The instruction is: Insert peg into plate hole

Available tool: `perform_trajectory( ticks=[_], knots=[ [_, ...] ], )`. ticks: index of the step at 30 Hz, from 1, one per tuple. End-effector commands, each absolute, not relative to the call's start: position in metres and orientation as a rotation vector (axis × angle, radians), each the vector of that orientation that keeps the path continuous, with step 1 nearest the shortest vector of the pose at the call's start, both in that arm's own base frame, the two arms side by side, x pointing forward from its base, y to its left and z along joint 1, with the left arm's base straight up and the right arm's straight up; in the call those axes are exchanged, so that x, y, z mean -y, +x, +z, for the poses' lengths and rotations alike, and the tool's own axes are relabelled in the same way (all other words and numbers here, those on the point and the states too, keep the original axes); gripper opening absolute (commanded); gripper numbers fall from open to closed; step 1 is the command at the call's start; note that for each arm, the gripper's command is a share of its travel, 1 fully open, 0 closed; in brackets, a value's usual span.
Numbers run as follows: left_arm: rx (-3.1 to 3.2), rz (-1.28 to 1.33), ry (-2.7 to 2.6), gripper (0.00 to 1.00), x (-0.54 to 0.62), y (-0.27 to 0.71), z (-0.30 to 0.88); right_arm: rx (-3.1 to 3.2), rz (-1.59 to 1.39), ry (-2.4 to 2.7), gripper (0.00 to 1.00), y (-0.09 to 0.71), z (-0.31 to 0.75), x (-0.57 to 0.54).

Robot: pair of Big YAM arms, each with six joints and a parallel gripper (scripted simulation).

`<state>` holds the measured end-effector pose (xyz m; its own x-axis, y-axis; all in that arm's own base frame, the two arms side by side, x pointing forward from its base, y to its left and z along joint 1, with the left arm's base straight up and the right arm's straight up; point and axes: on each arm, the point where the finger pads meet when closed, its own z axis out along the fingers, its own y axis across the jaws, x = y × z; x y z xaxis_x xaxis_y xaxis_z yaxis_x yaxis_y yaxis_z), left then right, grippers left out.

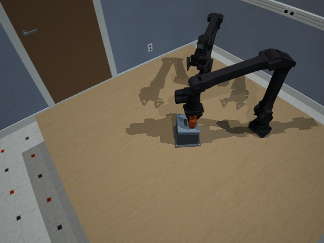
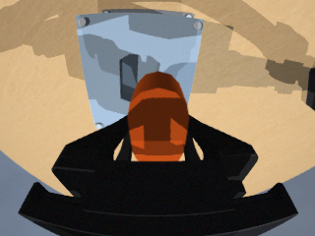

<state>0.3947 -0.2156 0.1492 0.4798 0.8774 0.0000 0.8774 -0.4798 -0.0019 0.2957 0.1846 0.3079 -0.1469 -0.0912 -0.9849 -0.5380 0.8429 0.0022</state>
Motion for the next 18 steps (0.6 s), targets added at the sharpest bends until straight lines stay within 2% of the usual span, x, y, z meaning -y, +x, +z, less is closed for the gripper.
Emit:
perform_trajectory(
  ticks=[1,9,13,16,17,18],
  knots=[
    [1.617,-0.027,-2.729,0.46,0.220,0.402,0.162,-1.686,0.451,-0.537,1.00,0.273,0.298,-0.194],
    [1.618,-0.029,-2.731,0.46,0.220,0.403,0.163,-1.657,0.469,-0.544,1.00,0.268,0.308,-0.199],
    [1.618,-0.029,-2.731,0.01,0.221,0.403,0.163,-1.657,0.468,-0.542,1.00,0.269,0.308,-0.198],
    [1.634,-0.059,-2.758,0.35,0.223,0.408,0.186,-1.657,0.468,-0.542,1.00,0.269,0.308,-0.198],
    [1.634,-0.059,-2.758,0.40,0.223,0.408,0.189,-1.657,0.468,-0.542,1.00,0.269,0.308,-0.198],
    [1.634,-0.059,-2.758,0.40,0.223,0.408,0.193,-1.657,0.468,-0.542,1.00,0.269,0.308,-0.198]
  ],
)
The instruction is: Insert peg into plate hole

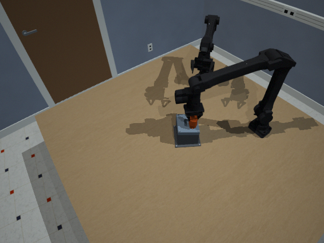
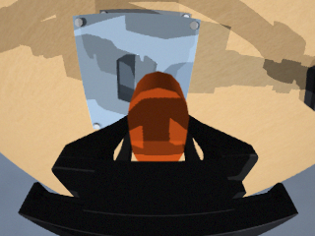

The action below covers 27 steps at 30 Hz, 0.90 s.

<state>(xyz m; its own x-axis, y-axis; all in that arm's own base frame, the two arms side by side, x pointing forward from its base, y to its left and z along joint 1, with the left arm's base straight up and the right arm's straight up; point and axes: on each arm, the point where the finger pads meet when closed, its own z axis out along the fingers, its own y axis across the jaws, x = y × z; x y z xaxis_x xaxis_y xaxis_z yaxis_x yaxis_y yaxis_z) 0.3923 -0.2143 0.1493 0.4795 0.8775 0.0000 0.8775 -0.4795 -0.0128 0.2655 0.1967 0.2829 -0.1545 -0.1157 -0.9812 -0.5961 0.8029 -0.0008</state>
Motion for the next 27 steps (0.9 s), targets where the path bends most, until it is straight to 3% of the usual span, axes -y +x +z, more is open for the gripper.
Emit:
perform_trajectory(
  ticks=[1,27],
  knots=[
    [1.634,-0.059,-2.758,0.40,0.223,0.407,0.198,-1.657,0.468,-0.542,1.00,0.269,0.308,-0.198],
    [1.579,-0.069,-2.917,0.40,0.253,0.419,0.183,-1.657,0.468,-0.542,1.00,0.269,0.308,-0.198]
  ],
)
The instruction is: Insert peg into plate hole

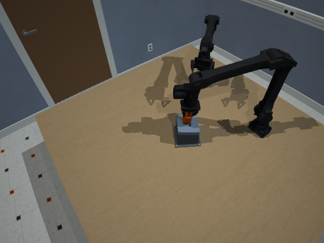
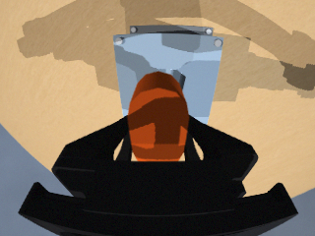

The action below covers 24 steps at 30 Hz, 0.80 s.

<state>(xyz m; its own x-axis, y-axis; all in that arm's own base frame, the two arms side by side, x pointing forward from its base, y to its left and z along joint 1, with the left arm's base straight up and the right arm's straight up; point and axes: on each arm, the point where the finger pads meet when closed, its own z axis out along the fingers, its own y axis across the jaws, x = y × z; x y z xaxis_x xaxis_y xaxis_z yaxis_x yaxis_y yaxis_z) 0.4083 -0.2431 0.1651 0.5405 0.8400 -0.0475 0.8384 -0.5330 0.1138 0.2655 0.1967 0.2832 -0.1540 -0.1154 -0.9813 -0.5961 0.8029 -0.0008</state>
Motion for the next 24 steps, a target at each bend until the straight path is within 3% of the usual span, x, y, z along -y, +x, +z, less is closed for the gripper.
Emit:
perform_trajectory(
  ticks=[1,24],
  knots=[
    [-1.413,0.063,2.607,0.40,0.253,0.420,0.183,-1.657,0.468,-0.542,1.00,0.269,0.308,-0.198],
    [-1.422,0.048,2.619,0.40,0.255,0.414,0.178,-1.657,0.468,-0.542,1.00,0.269,0.308,-0.198]
  ],
)
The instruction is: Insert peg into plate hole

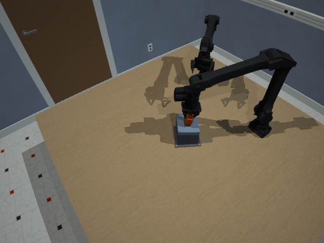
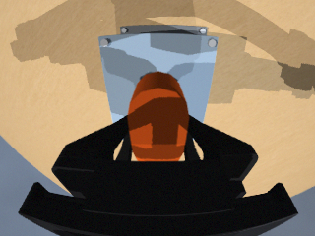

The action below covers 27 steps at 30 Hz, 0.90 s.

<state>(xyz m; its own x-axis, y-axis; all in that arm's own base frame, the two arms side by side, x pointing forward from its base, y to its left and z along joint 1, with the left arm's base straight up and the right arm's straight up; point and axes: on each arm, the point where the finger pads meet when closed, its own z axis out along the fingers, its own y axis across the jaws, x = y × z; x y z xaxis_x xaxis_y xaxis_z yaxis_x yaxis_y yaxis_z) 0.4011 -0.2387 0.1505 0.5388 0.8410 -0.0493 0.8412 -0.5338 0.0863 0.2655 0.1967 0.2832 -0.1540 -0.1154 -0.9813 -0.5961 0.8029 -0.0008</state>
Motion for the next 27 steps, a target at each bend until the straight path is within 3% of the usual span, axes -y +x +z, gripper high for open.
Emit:
perform_trajectory(
  ticks=[1,27],
  knots=[
    [-1.436,0.026,2.640,0.40,0.251,0.406,0.167,-1.657,0.468,-0.542,1.00,0.269,0.308,-0.198],
    [-1.439,0.006,2.667,0.40,0.249,0.403,0.117,-1.657,0.468,-0.542,1.00,0.269,0.308,-0.198]
  ],
)
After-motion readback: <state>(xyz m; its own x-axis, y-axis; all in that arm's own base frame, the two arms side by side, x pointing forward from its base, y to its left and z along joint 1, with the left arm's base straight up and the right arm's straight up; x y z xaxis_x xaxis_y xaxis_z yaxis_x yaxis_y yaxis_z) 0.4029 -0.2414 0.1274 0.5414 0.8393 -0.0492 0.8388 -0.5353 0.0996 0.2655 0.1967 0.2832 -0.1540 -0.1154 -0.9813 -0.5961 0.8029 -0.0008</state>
